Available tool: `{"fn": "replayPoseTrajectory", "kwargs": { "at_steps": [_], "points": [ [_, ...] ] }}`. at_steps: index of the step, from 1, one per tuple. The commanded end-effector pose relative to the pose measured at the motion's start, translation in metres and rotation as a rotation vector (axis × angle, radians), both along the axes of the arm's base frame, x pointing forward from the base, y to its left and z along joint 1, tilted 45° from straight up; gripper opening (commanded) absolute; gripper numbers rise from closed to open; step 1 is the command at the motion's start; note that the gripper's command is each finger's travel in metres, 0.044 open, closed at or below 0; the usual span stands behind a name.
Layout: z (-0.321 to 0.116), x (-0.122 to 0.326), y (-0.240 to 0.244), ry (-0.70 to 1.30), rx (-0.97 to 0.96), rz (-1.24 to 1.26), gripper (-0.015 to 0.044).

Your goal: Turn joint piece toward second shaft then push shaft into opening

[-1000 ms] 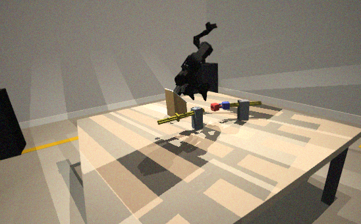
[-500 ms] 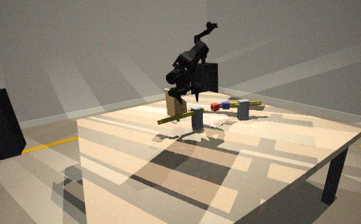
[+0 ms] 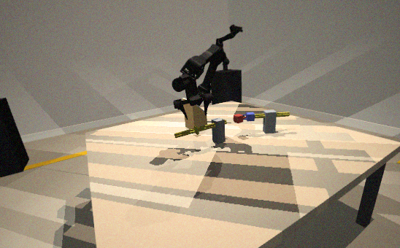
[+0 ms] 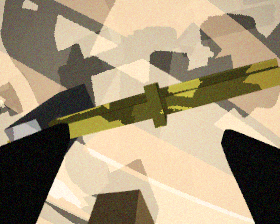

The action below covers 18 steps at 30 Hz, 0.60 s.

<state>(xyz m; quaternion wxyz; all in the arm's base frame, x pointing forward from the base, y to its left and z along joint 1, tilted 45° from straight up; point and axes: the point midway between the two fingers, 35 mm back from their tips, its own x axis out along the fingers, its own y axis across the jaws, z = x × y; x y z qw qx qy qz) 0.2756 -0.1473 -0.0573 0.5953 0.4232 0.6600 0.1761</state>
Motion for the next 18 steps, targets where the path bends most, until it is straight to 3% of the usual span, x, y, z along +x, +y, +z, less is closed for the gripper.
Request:
{"fn": "replayPoseTrajectory", "kwargs": {
  "at_steps": [1, 9, 18],
  "points": [
    [-0.018, -0.002, -0.016, -0.098, -0.053, 0.093, 0.044],
    [-0.042, -0.007, -0.043, -0.252, -0.139, 0.247, 0.044],
    [-0.044, -0.007, -0.043, -0.237, -0.139, 0.238, 0.044]
  ]
}}
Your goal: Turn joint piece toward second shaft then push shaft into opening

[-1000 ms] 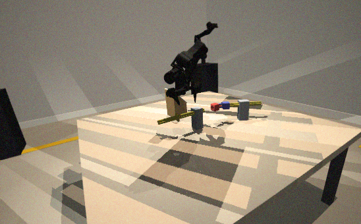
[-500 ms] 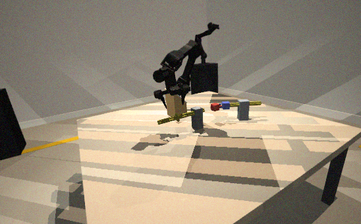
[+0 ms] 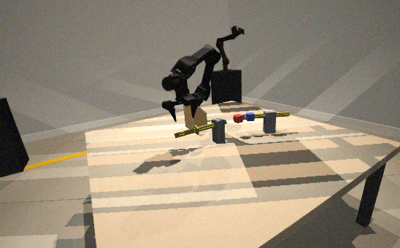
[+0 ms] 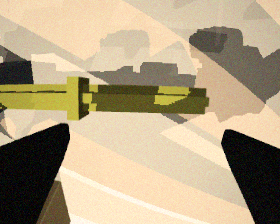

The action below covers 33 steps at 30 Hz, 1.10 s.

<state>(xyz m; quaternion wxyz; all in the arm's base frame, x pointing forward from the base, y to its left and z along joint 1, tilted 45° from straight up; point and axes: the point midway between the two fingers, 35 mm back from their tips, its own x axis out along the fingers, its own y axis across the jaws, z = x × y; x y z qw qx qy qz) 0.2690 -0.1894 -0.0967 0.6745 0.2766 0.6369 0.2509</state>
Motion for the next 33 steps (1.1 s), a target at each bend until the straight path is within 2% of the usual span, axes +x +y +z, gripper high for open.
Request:
{"fn": "replayPoseTrajectory", "kwargs": {
  "at_steps": [1, 33],
  "points": [
    [-0.005, 0.0, 0.0, 0.034, -0.003, -0.017, 0.044],
    [-0.041, 0.01, 0.035, 0.896, -0.026, -0.702, 0.044]
  ]
}}
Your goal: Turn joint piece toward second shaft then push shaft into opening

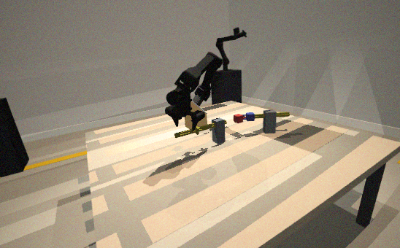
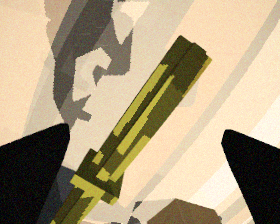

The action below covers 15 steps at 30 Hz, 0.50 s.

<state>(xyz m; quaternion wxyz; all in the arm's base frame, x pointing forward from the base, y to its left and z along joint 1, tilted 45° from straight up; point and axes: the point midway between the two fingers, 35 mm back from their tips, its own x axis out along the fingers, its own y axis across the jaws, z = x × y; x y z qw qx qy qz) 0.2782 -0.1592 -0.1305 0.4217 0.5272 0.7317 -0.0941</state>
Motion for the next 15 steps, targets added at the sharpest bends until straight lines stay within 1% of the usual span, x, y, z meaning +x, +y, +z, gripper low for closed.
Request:
{"fn": "replayPoseTrajectory", "kwargs": {
  "at_steps": [1, 11, 15],
  "points": [
    [-0.008, 0.001, 0.006, 0.126, -0.016, -0.086, 0.044],
    [-0.019, 0.002, 0.017, 0.397, -0.064, -0.293, 0.044],
    [-0.02, 0.002, 0.018, 0.437, -0.073, -0.324, 0.044]
  ]
}}
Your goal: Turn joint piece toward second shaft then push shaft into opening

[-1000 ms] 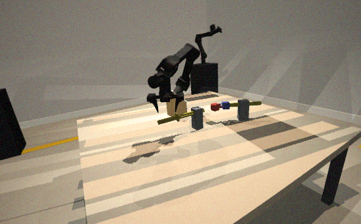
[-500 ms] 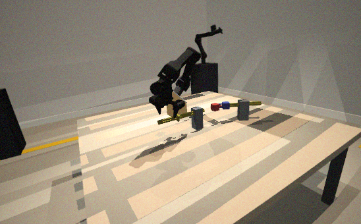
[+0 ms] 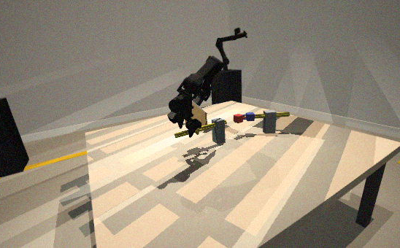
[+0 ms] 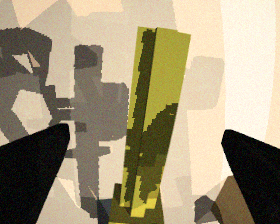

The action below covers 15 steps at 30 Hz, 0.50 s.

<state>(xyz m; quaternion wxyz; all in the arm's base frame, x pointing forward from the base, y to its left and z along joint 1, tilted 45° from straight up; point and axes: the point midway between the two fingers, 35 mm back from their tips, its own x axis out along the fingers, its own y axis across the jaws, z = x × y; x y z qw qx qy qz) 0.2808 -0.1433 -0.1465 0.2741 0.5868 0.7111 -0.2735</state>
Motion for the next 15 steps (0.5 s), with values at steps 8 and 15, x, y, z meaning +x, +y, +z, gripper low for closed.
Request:
{"fn": "replayPoseTrajectory", "kwargs": {
  "at_steps": [8, 15],
  "points": [
    [-0.006, -0.001, 0.004, 0.057, -0.01, -0.033, 0.044],
    [-0.015, -0.003, 0.012, 0.057, -0.009, -0.033, 0.044]
  ]
}}
